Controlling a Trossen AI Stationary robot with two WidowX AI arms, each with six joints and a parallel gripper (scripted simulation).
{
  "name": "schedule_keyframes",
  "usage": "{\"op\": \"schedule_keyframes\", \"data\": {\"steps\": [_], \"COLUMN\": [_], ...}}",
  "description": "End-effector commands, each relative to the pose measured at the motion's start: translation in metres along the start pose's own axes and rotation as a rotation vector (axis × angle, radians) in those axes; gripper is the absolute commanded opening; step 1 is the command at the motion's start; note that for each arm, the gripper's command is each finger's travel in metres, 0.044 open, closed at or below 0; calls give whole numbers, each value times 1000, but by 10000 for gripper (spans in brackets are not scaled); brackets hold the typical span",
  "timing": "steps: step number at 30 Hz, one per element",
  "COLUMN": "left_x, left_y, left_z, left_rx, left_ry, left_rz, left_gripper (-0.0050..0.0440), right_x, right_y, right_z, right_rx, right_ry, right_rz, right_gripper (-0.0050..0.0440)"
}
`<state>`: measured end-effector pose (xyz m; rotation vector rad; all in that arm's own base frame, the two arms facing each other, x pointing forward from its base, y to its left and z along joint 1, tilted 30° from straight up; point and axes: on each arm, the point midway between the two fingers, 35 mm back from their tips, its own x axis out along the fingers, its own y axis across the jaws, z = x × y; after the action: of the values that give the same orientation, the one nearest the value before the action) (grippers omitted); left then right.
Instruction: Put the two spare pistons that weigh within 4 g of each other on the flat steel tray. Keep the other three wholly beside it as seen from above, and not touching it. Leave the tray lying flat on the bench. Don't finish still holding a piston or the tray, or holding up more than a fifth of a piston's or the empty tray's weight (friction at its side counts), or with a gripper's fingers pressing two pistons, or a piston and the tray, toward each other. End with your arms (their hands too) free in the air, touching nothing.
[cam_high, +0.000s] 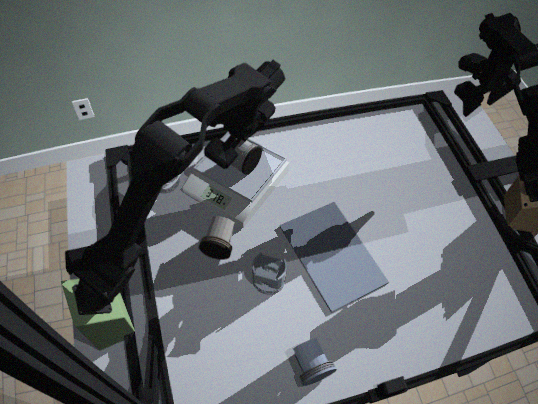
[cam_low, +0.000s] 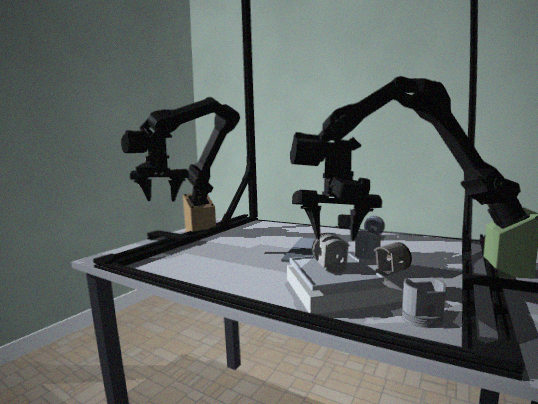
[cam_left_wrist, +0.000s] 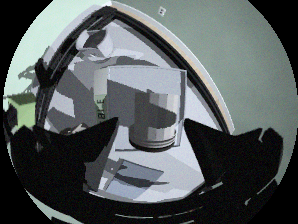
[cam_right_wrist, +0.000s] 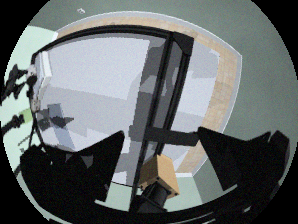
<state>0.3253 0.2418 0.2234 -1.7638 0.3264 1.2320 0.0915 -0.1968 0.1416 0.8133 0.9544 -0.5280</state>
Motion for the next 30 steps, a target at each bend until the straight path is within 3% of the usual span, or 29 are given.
{"op": "schedule_keyframes", "data": {"steps": [1, 30], "left_x": [-12, -55], "left_y": [-3, -5], "left_z": [0, 2], "left_rx": [3, 12], "left_ry": [0, -2], "left_rz": [-16, -26], "left_gripper": [378, 378], "right_x": [0, 0], "right_y": [0, 0], "right_z": [0, 0], "right_rx": [-1, -1], "right_ry": [-1, -1], "right_rz": [3, 3], "right_gripper": [440, 440]}}
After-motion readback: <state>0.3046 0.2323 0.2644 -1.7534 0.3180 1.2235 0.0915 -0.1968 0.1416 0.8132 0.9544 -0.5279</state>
